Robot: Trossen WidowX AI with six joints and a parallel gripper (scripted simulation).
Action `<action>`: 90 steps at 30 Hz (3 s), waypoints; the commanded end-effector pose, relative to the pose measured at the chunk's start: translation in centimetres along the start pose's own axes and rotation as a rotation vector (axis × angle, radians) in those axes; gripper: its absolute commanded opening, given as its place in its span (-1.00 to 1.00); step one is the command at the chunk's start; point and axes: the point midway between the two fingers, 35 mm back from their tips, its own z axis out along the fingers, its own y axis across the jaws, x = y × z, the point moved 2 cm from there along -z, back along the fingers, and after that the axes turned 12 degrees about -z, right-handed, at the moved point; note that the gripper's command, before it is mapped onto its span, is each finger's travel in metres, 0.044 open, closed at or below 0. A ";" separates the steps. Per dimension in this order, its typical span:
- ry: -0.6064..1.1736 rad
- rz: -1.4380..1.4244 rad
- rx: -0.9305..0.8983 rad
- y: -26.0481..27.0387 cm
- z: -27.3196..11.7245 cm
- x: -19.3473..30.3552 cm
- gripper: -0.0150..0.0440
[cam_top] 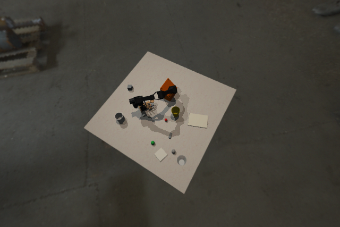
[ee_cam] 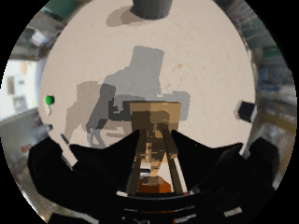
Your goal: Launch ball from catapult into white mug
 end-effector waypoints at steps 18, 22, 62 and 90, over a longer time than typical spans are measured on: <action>0.001 0.002 -0.002 0.0 1.8 0.1 -0.40; 0.001 0.002 -0.002 0.0 1.8 0.1 -0.05; -0.020 -0.257 0.048 17.2 -6.2 2.0 0.53; -0.006 -0.533 -0.019 29.7 1.8 10.8 0.53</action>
